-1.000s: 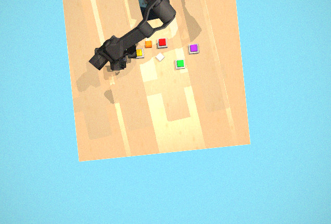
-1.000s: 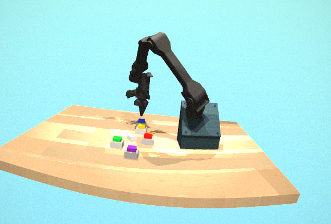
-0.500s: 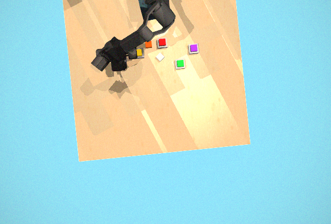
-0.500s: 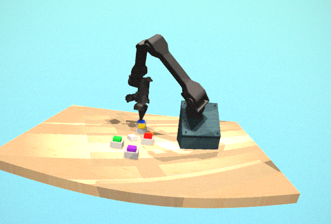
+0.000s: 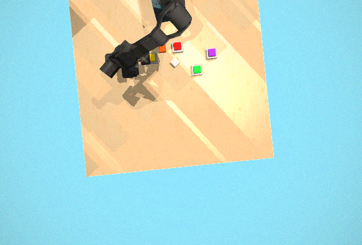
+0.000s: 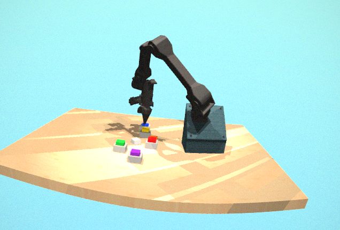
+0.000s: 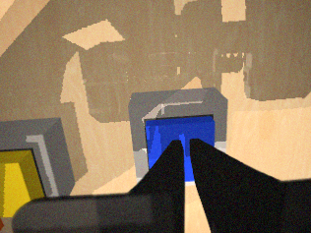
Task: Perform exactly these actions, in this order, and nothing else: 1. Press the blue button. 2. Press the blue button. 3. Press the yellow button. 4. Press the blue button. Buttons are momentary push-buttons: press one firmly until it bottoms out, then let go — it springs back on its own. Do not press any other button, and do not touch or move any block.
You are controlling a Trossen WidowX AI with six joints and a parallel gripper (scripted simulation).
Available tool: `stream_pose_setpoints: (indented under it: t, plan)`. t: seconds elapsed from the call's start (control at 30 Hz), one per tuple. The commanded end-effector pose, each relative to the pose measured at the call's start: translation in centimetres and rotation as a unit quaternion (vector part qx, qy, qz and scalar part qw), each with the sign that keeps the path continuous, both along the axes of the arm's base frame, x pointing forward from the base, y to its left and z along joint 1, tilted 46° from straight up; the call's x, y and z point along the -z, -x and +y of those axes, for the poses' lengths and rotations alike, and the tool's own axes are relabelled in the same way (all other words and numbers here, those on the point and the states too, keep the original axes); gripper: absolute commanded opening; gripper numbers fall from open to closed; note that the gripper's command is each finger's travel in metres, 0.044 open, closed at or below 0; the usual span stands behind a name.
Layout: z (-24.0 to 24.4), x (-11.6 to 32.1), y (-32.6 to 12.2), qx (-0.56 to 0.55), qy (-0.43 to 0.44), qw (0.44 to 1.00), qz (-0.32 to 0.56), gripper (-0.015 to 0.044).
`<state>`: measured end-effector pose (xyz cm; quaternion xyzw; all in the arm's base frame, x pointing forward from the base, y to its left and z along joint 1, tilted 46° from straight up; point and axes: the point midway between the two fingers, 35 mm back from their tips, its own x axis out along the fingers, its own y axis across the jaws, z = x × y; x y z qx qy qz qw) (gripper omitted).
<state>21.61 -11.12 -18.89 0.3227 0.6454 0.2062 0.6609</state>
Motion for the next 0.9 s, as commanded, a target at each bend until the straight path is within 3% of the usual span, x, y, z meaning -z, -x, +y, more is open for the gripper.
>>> stream_pose_setpoints:
  t: [0.0, 0.37, 0.53, 0.7, 0.87]
  plan:
    - [0.3, 0.0, 0.2, 0.003, -0.005, 1.0, 0.004, 0.002]
    - [-2.4, -2.6, 0.5, 0.003, -0.004, 1.0, 0.004, 0.002]
    - [-6.5, -6.8, 1.0, 0.003, -0.003, 1.0, 0.005, 0.002]
    - [-5.9, -7.5, 0.9, 0.003, -0.003, 1.0, 0.005, 0.002]
    - [-1.2, -12.0, 0.5, 0.003, -0.005, 1.0, 0.006, 0.002]
